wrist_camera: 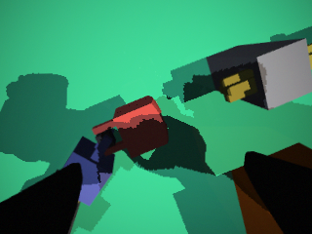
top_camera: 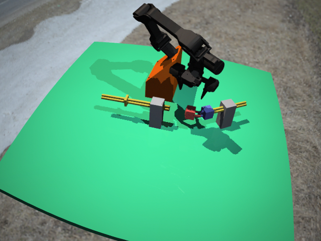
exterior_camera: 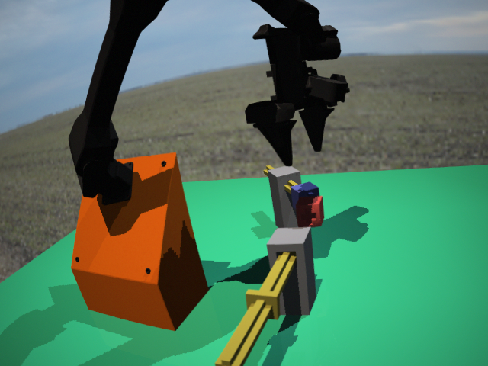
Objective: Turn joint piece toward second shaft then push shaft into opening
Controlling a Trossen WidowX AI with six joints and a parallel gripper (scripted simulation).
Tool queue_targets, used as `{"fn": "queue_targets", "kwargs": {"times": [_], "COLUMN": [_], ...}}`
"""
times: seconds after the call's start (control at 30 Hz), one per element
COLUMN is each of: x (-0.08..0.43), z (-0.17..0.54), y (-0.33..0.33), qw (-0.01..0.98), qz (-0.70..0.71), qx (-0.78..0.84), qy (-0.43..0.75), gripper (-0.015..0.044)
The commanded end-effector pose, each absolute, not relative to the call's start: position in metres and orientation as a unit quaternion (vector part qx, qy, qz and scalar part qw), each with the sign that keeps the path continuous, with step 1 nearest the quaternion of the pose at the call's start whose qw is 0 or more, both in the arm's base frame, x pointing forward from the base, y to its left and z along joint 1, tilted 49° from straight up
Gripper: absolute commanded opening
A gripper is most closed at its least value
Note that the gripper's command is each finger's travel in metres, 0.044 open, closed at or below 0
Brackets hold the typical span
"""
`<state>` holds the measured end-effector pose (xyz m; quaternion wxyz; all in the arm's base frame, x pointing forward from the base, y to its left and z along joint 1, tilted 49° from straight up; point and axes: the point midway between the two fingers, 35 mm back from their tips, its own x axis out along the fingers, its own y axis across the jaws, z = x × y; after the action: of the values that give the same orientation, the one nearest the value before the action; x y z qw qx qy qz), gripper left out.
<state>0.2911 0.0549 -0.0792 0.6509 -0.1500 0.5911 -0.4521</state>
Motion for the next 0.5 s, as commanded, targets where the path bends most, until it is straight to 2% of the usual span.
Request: {"fn": "queue_targets", "kwargs": {"times": [0.0,0.2,0.47], "x": [0.292,0.291,0.29], "z": [-0.068,-0.055,-0.057], "y": [0.065,0.076,0.075], "qw": [0.642,0.624,0.627], "qz": [-0.405,-0.341,-0.348], "qx": [-0.185,-0.238,-0.235], "qy": [0.624,0.661,0.657], "gripper": [0.044,0.044,0.044]}}
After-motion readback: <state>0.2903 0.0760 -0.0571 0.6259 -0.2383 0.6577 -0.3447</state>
